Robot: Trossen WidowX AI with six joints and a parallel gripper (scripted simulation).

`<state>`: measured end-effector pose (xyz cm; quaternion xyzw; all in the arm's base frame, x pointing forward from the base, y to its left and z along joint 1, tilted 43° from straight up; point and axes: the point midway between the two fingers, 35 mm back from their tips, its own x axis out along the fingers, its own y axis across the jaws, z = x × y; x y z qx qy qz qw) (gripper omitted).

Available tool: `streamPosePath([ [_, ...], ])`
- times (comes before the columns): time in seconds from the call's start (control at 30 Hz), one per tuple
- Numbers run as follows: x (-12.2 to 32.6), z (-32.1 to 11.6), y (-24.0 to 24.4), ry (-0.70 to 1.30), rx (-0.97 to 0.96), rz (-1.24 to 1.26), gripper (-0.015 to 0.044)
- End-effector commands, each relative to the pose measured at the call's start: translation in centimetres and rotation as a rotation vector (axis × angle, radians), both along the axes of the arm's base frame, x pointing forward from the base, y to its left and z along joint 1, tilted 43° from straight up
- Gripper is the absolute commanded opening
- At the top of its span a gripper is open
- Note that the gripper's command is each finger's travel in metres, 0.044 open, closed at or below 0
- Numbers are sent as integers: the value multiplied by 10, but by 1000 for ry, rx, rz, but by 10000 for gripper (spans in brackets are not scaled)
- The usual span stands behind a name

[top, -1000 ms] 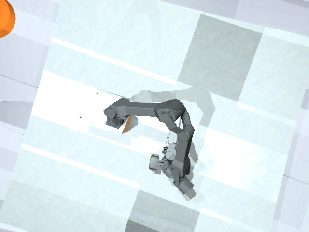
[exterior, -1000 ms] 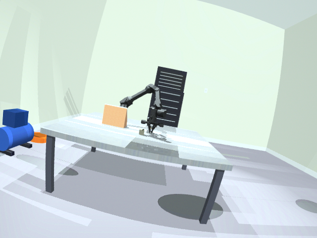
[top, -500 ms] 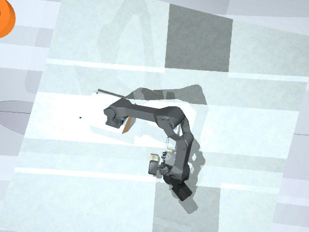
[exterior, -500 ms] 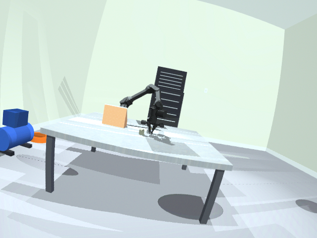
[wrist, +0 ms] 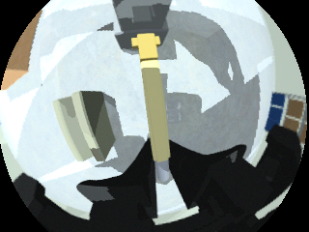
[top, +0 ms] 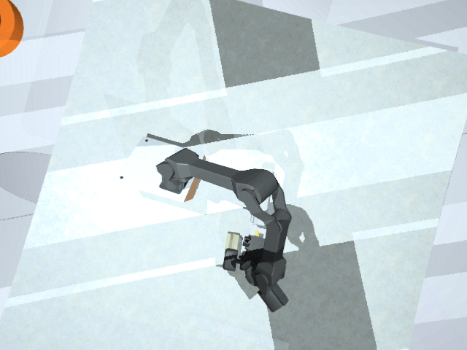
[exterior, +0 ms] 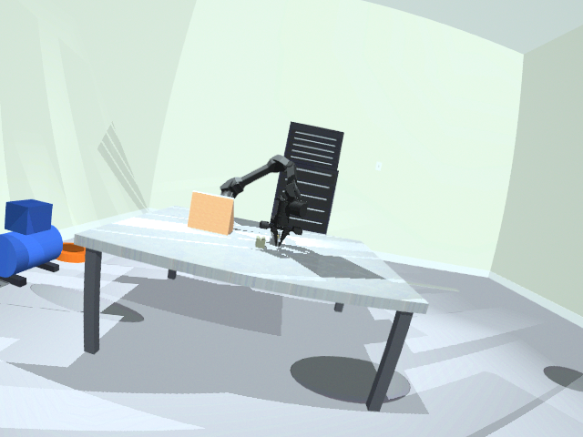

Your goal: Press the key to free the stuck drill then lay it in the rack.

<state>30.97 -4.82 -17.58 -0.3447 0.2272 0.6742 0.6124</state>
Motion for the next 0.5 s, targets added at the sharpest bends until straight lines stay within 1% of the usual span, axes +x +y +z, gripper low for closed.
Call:
streamPosePath([
  [0.0,1,-5,-6,1,-3,1,0],
  [0.47,0,2,-10,1,-3,1,0],
])
